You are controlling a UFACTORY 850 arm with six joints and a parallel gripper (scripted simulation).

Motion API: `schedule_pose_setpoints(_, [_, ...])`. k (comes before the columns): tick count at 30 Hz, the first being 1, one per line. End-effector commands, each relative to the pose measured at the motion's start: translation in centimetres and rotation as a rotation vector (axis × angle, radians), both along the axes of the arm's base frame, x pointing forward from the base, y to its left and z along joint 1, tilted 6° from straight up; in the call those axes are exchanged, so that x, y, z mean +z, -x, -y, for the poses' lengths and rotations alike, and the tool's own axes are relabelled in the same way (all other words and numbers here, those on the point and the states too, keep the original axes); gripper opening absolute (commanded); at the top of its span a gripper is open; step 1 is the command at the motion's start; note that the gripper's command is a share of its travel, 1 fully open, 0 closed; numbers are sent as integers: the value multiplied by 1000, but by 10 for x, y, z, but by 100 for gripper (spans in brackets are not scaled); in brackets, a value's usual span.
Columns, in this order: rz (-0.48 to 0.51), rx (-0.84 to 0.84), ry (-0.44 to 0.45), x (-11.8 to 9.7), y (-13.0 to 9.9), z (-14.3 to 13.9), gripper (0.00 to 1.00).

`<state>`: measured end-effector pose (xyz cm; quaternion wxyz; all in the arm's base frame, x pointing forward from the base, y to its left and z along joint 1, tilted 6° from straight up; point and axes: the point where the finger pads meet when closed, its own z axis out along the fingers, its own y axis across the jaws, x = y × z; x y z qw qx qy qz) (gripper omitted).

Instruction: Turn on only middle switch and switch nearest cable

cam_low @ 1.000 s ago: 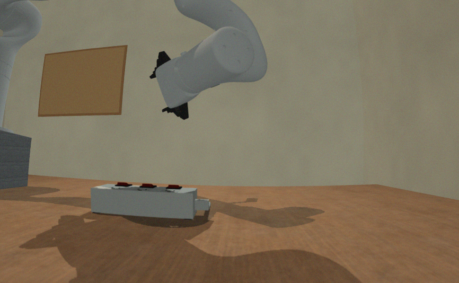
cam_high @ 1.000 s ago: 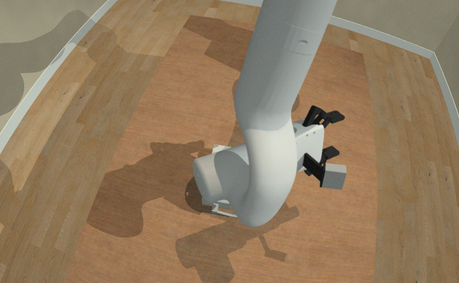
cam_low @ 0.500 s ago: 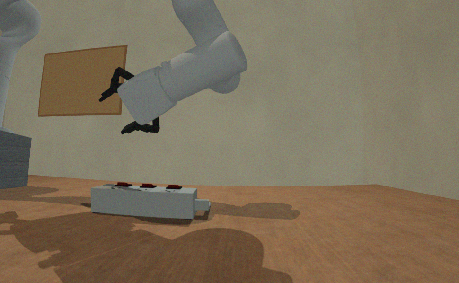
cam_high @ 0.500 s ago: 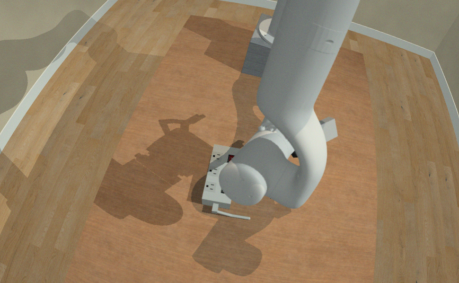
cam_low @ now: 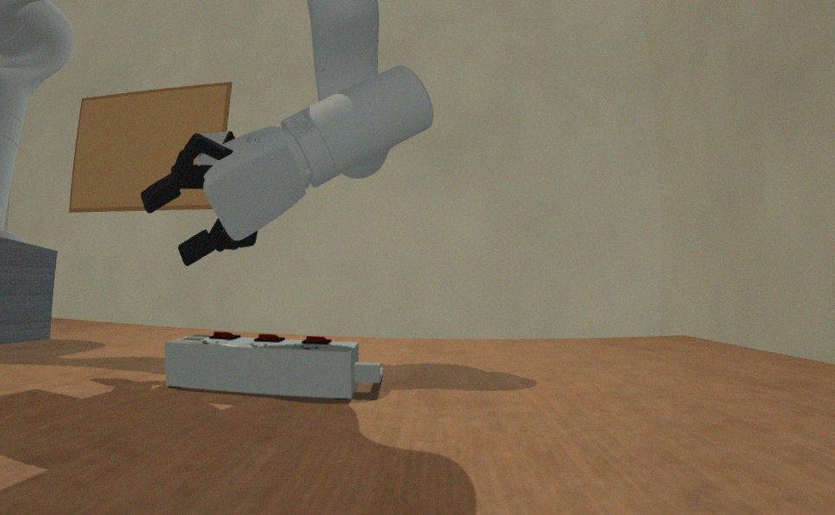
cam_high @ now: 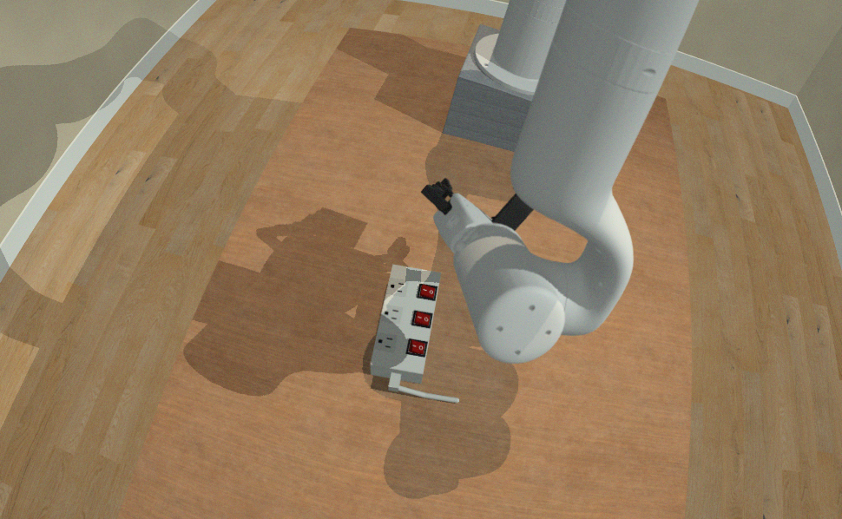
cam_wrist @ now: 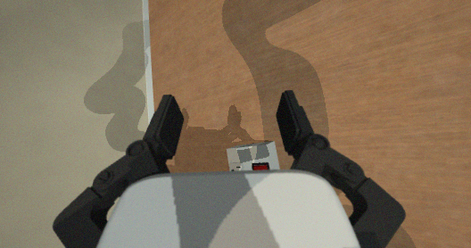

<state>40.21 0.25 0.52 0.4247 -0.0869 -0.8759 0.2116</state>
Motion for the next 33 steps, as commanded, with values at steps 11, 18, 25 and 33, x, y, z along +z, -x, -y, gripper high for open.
schedule_pose_setpoints(11, [67,748,-285,-27,-63,42,100])
schedule_pose_setpoints(18, [32,1107,-422,-34,-93,37,100])
schedule_pose_setpoints(25, [-33,1421,-543,-41,-119,22,100])
schedule_pose_setpoints(33, [-103,1666,-638,-46,-135,3,100])
